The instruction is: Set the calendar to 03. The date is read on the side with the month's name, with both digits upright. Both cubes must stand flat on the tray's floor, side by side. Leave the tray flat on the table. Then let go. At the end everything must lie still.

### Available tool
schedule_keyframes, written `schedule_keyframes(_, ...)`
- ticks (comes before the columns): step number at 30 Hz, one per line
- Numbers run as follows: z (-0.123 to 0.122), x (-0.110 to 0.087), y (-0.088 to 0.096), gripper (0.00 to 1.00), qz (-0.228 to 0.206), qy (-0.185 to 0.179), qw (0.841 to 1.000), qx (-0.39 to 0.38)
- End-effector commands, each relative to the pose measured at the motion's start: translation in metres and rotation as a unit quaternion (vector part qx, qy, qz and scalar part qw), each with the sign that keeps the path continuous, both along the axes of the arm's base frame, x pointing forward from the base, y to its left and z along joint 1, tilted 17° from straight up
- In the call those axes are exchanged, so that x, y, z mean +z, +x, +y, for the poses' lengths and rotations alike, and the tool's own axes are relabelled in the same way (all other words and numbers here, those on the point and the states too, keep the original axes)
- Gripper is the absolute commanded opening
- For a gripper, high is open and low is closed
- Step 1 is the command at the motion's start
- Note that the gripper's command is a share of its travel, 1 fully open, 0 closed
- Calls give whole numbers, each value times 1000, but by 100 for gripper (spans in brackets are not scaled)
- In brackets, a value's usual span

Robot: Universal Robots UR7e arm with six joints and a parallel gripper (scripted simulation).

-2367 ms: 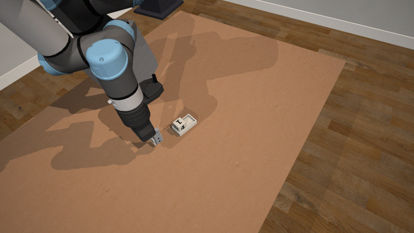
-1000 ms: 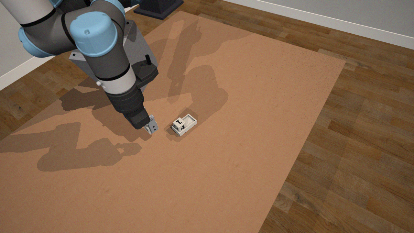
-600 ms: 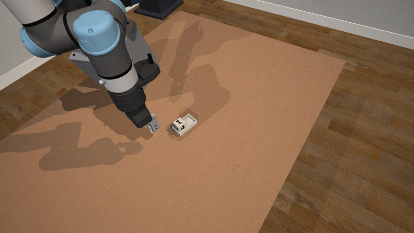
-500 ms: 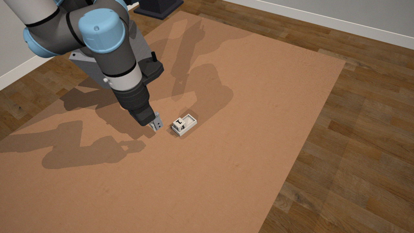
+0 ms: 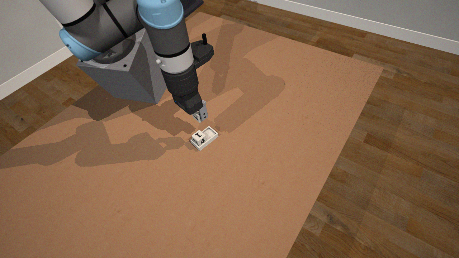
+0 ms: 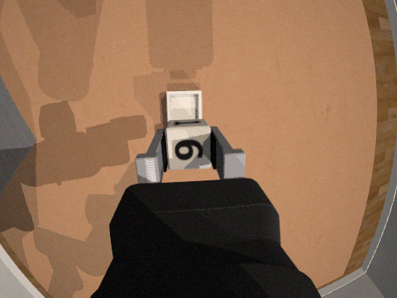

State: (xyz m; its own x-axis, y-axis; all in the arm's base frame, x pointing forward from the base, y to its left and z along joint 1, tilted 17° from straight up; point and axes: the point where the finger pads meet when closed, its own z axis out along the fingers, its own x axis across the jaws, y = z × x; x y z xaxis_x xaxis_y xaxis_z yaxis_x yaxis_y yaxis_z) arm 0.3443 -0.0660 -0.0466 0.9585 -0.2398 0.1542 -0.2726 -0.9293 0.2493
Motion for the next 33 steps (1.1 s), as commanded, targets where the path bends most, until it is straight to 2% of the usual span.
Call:
schedule_keyframes(1, 13, -2, 4, 60, -3, -3, 1000, -6)
schedule_keyframes(20, 13, -4, 3, 60, -2, -3, 1000, -7)
schedule_keyframes(33, 7, -23, 4, 60, -2, -2, 1000, -7)
